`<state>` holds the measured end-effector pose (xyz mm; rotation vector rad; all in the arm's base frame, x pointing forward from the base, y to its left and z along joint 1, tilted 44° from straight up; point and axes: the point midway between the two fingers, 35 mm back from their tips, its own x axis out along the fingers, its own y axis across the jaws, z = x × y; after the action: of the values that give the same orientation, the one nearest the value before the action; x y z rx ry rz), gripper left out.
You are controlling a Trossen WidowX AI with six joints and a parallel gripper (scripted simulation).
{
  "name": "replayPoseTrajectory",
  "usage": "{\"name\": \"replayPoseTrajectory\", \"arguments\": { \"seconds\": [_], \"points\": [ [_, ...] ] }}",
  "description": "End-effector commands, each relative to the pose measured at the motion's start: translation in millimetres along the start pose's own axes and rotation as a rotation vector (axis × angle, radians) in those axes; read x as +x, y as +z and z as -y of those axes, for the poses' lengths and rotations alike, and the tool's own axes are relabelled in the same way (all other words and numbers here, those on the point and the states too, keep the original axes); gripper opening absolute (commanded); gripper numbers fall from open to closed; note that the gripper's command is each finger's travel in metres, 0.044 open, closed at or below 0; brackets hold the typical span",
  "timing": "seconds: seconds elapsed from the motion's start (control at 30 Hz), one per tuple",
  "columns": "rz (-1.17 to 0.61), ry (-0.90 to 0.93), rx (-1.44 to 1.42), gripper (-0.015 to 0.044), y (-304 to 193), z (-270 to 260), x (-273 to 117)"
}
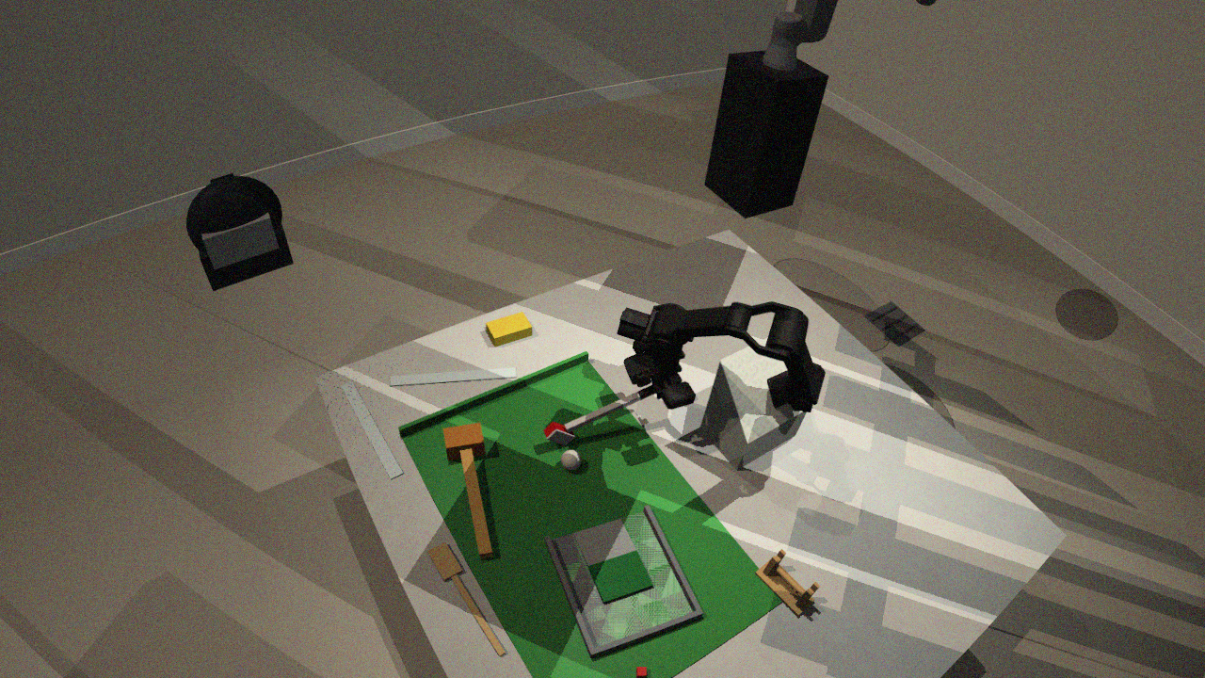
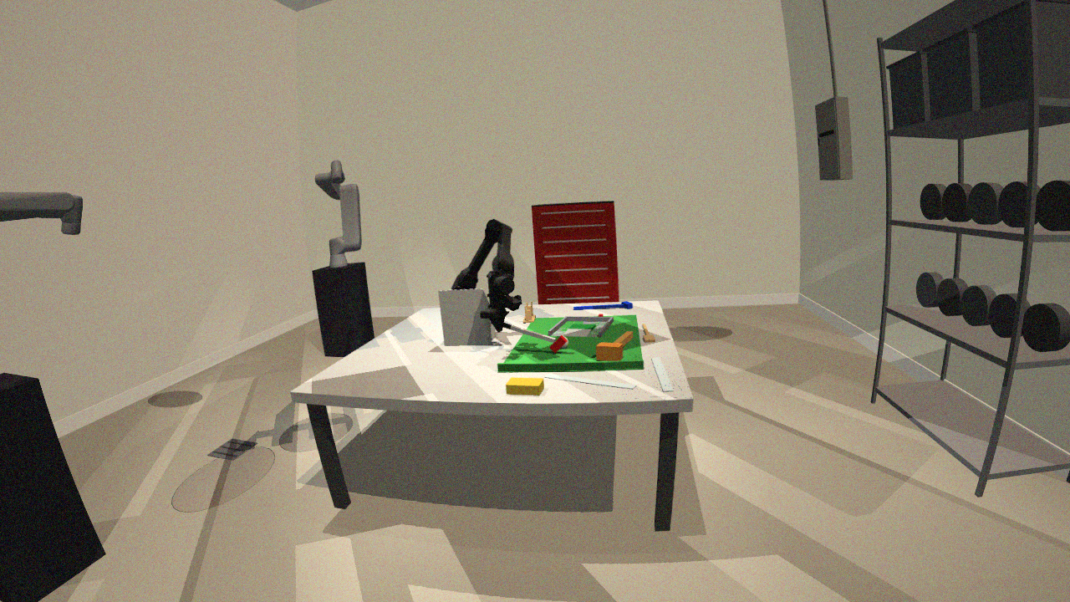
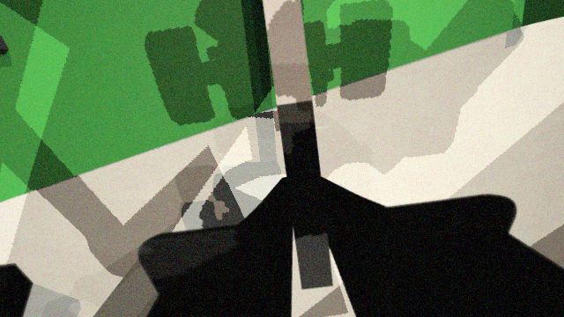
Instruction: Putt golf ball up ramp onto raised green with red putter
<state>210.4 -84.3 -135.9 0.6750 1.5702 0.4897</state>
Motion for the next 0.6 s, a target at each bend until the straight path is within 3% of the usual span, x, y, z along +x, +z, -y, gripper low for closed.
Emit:
{"name": "replayPoseTrajectory", "arguments": {
  "seconds": [0.0, 0.3, 0.57],
  "points": [
    [0.003, 0.000, 0.000, 0.0000, 0.5, 2.6, -0.5],
    [0.007, 0.002, 0.005, 0.0000, 0.5, 29.8, 2.0],
    [0.005, -0.001, 0.013, 0.0000, 3.9, 7.2, 0.5]
  ]
}}
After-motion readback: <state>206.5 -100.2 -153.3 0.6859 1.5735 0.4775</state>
